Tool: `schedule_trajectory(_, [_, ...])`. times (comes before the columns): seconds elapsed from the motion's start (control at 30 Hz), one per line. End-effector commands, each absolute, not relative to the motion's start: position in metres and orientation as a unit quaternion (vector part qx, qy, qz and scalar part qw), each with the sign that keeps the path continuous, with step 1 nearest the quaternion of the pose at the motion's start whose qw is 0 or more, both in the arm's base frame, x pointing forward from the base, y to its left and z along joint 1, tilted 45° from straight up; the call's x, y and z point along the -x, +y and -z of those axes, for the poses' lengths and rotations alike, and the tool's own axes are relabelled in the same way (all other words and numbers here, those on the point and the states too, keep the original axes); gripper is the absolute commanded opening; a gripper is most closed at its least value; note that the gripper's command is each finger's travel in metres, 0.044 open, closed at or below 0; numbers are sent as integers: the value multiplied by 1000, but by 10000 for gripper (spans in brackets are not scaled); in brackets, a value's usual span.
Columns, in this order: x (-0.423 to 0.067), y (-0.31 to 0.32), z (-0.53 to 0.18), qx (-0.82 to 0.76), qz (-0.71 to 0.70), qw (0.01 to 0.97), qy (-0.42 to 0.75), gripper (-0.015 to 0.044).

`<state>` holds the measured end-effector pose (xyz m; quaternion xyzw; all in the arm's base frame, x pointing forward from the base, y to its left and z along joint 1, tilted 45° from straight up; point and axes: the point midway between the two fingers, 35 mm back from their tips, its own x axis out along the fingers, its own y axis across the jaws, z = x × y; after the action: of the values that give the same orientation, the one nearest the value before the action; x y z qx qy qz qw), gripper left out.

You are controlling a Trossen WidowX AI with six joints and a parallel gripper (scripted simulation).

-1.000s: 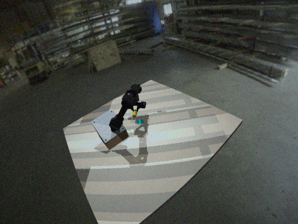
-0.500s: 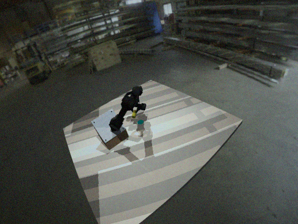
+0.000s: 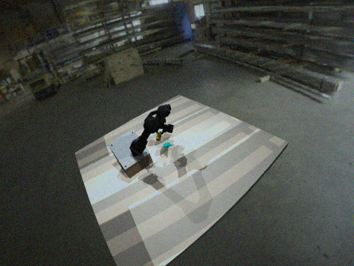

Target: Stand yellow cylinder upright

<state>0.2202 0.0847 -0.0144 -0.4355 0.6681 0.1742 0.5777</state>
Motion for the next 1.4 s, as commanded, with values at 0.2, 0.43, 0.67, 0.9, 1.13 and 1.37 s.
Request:
schedule_trajectory(0.2, [-219,83,17,413,-201,593,661,105])
schedule_trajectory(0.43, [-218,83,19,400,-216,603,655,105])
schedule_trajectory(0.67, [-218,82,21,388,-232,613,648,105])
schedule_trajectory(0.9, [-218,82,23,376,-247,623,639,105])
schedule_trajectory(1.13, [-218,81,24,366,-262,633,629,105])
schedule_trajectory(1.37, [-218,81,25,356,-277,644,618,105])
